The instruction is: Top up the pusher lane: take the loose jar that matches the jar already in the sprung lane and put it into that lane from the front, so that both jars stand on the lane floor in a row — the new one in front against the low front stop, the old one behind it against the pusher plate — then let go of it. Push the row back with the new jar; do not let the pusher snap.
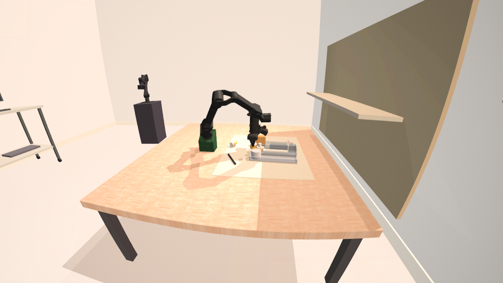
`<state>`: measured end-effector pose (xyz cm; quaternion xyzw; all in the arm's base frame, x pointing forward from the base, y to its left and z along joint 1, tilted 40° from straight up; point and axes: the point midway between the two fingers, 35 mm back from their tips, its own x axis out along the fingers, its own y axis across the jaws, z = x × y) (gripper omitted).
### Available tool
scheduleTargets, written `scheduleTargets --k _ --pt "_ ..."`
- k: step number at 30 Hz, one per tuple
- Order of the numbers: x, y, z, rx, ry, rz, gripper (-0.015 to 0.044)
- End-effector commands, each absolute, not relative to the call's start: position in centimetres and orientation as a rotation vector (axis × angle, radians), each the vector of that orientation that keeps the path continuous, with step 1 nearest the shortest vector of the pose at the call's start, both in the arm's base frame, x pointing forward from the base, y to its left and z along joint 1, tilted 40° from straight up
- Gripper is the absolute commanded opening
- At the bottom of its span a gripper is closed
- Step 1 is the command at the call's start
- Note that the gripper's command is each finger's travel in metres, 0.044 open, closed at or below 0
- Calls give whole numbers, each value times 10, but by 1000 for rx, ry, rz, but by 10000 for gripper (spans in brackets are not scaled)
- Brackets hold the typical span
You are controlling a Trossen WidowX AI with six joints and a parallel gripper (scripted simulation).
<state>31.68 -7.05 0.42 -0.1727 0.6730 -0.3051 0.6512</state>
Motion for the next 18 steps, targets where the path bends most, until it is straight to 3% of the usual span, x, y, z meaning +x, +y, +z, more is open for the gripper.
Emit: scheduleTargets --k 1,18 --pt "327 -73 9 -389 1499 -702 0" --pt "335 -73 11 -389 1498 -702 0"
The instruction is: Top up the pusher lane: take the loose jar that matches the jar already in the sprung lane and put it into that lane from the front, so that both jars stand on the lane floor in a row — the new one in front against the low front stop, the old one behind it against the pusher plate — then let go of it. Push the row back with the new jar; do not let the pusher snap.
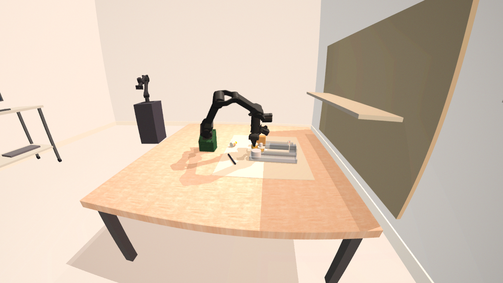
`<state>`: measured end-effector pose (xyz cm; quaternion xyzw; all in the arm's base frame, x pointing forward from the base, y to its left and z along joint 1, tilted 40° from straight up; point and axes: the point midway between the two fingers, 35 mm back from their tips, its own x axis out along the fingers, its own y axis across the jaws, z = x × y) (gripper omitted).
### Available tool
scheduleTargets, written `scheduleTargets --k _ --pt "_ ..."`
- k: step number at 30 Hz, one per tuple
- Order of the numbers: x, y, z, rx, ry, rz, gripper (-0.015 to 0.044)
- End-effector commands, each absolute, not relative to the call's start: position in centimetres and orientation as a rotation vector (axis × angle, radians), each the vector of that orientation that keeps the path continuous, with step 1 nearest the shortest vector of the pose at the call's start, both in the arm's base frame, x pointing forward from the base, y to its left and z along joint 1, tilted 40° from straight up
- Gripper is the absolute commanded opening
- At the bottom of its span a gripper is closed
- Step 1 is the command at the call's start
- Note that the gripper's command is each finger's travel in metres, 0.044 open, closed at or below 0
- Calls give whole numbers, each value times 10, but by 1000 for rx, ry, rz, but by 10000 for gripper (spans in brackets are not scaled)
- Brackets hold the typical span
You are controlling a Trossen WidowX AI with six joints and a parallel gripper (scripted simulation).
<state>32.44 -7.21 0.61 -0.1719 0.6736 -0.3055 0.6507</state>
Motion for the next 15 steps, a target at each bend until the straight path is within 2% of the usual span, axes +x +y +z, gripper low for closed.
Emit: scheduleTargets --k 1,15 --pt "335 -73 12 -389 1498 -702 0" --pt "339 -73 13 -389 1498 -702 0"
